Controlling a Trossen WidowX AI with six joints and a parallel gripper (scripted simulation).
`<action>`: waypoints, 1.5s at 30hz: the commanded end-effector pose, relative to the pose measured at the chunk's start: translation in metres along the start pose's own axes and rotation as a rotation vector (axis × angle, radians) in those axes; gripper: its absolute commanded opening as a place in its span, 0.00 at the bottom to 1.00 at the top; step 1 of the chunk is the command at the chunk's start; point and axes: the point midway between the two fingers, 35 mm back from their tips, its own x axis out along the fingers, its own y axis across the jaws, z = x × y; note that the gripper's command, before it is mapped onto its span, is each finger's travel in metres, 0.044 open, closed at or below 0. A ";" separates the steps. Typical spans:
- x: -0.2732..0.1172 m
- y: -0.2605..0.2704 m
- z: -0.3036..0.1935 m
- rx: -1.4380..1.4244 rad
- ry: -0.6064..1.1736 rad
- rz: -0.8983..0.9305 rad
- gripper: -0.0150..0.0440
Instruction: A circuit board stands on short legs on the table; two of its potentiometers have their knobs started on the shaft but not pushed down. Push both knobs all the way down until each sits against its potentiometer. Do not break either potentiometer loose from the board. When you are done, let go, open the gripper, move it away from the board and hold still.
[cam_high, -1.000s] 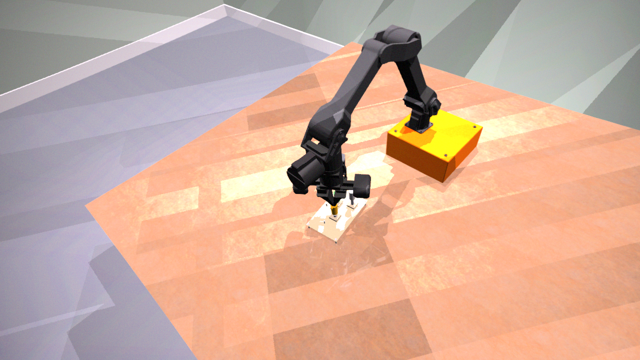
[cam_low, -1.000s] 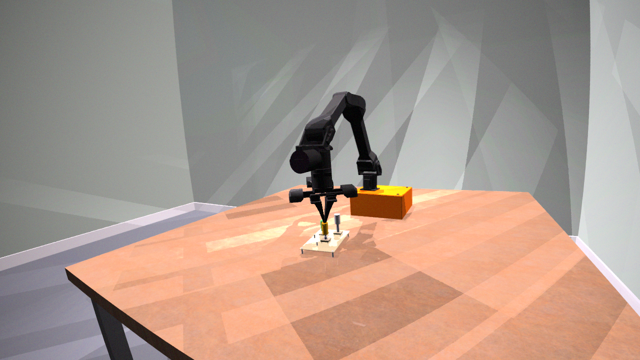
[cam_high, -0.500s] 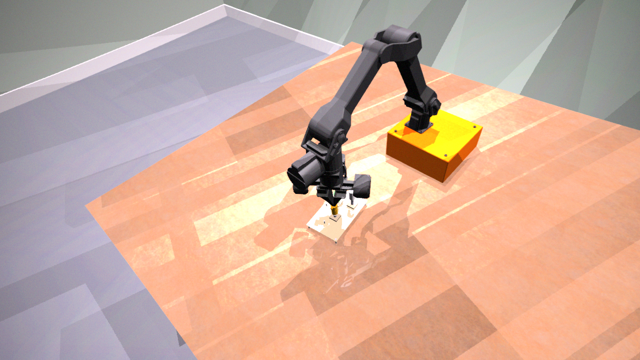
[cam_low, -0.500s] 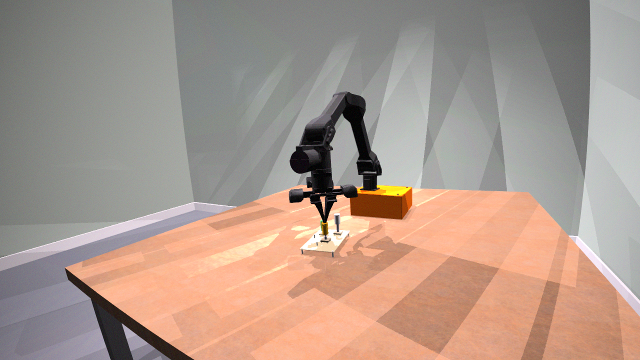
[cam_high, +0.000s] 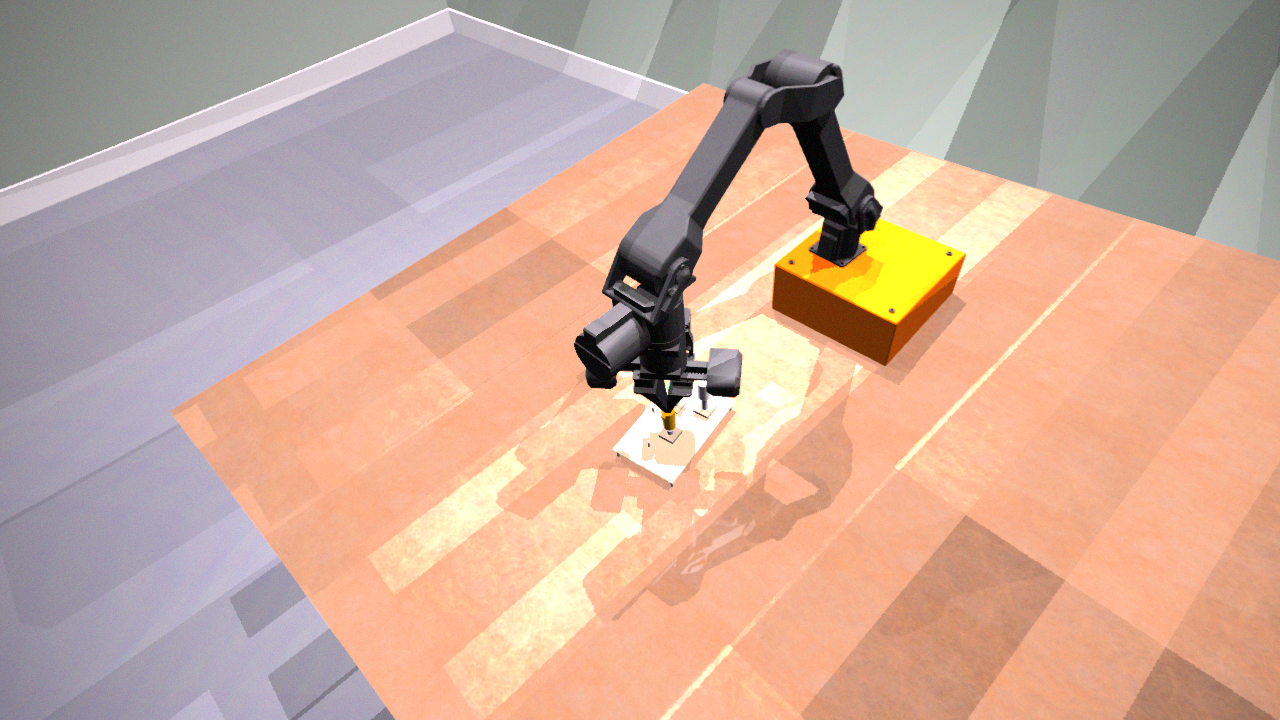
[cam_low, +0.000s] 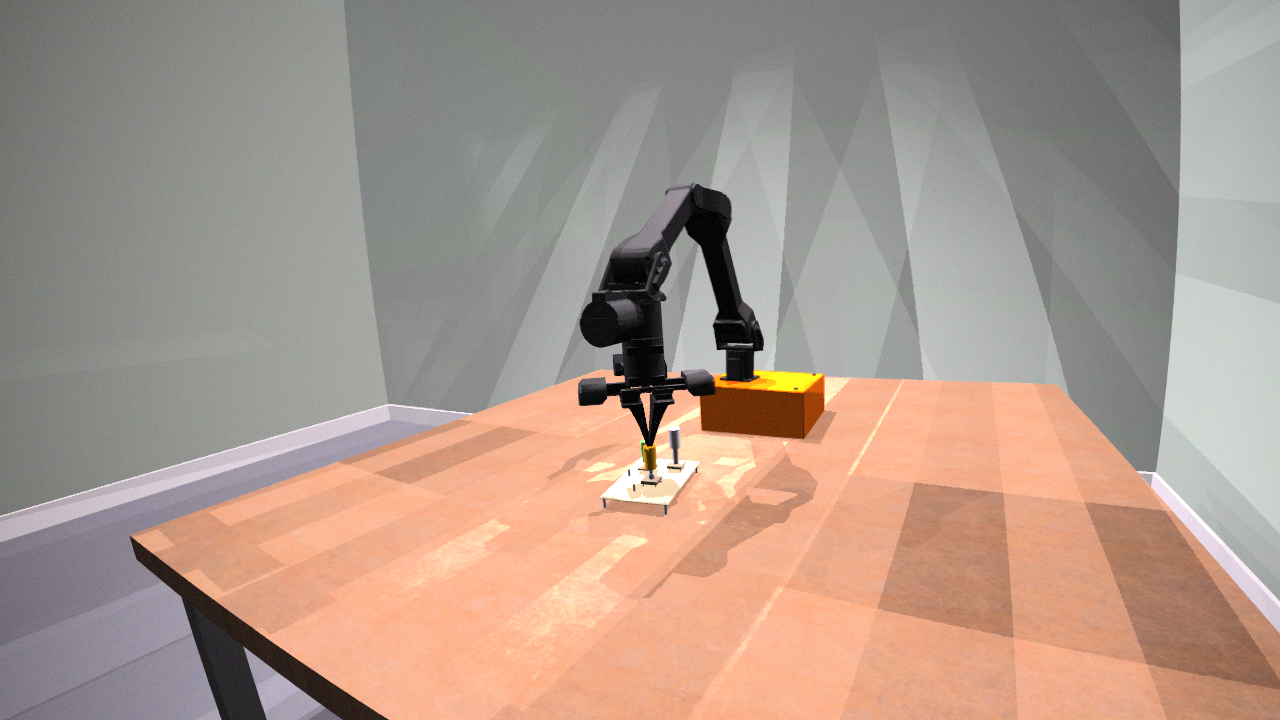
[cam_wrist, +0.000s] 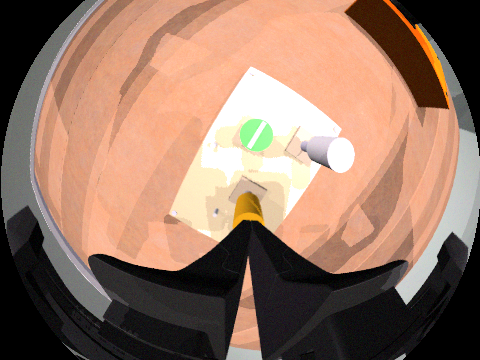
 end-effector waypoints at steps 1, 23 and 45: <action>0.008 0.001 -0.001 0.005 -0.002 0.001 0.25; 0.011 0.001 -0.001 0.005 -0.002 0.001 0.25; 0.016 0.001 -0.001 0.005 -0.002 0.001 0.25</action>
